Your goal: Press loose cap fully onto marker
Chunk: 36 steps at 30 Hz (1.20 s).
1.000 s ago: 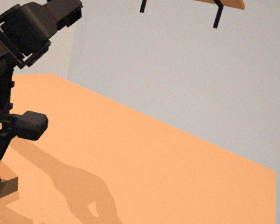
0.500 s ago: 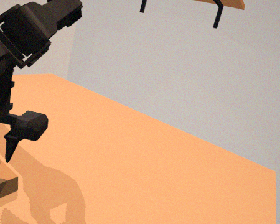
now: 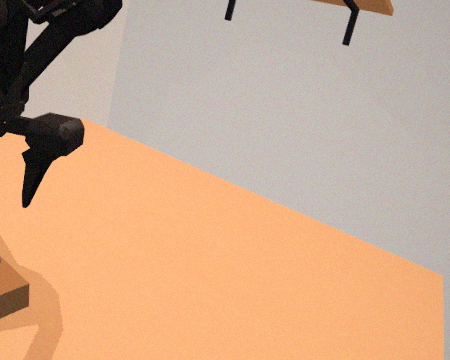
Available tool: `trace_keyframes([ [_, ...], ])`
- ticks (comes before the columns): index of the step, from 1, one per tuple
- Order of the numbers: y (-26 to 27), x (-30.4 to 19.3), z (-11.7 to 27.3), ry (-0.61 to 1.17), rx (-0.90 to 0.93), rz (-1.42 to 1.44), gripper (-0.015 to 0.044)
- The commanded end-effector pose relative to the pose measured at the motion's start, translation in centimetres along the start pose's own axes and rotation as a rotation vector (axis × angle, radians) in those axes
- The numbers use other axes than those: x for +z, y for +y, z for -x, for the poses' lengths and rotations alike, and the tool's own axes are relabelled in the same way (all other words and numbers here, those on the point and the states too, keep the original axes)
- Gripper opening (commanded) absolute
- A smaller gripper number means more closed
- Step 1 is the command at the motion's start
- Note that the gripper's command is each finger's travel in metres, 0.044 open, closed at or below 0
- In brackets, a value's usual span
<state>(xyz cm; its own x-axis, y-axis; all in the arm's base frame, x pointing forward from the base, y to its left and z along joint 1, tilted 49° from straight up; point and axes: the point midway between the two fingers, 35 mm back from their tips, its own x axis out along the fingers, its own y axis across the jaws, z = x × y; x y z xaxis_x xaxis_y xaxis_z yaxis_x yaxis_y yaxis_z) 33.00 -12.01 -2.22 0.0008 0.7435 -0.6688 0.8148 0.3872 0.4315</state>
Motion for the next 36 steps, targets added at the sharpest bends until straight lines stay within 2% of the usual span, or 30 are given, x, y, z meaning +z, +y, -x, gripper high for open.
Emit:
trace_keyframes([
  [1,0.1,-0.3,0.4,0.011,-0.012,0.024,0.0414],
  [11,-0.2,-0.2,-0.6,0.015,-0.003,0.905,0.0151],
  [17,-0.2,-0.2,-0.6,0.016,-0.003,0.967,0.0000],
  [36,-0.2,-0.2,-1.8,0.016,-0.002,0.967,0.0000],
])
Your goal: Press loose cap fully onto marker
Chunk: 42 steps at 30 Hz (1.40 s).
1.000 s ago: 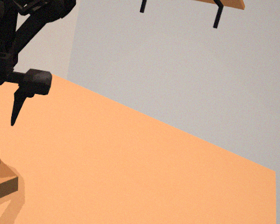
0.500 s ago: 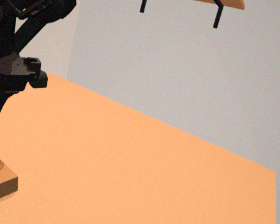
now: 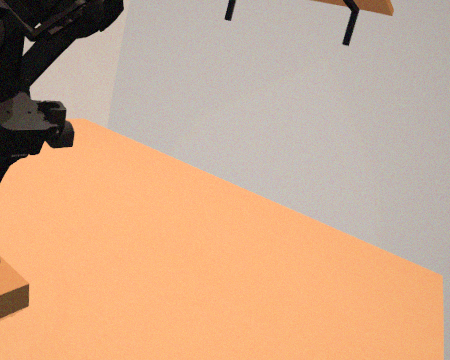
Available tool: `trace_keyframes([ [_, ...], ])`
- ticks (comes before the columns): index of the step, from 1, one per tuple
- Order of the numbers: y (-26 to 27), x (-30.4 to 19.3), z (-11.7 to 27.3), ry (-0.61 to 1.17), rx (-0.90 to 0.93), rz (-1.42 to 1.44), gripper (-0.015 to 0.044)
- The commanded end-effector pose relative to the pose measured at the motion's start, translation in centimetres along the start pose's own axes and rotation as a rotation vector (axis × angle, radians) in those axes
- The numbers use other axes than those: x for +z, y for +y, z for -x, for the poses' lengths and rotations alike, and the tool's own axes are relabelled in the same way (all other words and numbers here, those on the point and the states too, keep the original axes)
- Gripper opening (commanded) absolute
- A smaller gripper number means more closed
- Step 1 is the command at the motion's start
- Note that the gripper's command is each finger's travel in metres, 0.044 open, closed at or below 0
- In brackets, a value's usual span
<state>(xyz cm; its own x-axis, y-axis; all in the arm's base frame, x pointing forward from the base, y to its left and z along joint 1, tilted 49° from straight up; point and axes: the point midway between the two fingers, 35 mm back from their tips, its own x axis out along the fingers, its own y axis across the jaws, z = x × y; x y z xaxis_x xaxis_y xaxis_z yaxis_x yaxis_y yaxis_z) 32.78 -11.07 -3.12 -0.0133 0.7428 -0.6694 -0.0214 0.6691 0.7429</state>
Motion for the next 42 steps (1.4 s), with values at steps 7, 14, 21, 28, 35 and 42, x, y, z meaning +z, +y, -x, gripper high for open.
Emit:
trace_keyframes([
  [7,0.1,-0.1,-1.6,0.000,0.006,-0.007,0.0000],
  [14,0.1,-0.1,-2.7,0.000,0.006,-0.006,0.0000],
  [21,0.1,0.0,-3.4,0.000,0.007,-0.006,0.0000],
  [28,0.0,0.1,-2.9,-0.007,0.003,-0.003,0.0000],
  [35,-0.3,0.5,4.3,-0.018,-0.009,-0.004,0.0000],
  [42,-0.2,0.1,6.1,-0.008,-0.002,-0.002,0.0000],
])
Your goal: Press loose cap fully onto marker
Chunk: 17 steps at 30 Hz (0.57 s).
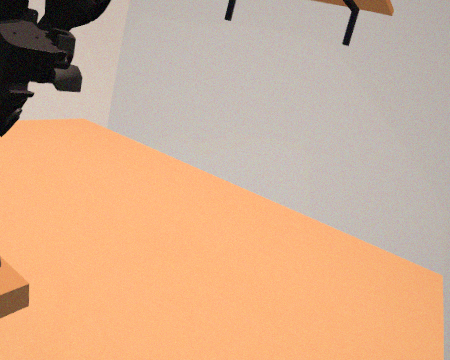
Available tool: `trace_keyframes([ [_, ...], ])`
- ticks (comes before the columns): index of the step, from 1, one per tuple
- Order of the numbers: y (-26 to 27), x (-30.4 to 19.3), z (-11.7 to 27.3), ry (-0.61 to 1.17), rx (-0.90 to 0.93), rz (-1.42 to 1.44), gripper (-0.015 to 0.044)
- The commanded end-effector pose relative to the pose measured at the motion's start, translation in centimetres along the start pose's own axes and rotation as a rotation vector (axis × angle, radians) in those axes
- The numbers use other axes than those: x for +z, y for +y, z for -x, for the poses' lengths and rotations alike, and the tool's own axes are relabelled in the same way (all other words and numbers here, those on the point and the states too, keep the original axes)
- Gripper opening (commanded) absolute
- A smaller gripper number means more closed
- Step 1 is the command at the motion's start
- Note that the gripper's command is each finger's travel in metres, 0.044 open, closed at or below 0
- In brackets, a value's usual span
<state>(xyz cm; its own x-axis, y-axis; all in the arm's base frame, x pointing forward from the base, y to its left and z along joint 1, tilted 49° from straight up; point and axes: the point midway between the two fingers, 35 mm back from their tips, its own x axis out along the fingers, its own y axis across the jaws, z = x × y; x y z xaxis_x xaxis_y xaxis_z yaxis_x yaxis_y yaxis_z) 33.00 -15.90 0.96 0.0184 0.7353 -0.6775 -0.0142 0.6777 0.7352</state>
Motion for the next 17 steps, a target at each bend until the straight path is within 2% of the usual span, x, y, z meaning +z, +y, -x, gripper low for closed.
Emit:
trace_keyframes([
  [1,0.05,-0.06,-0.22,0.023,0.010,0.006,0.0026],
  [17,0.05,-0.06,-0.22,0.023,0.010,0.006,0.0440],
])
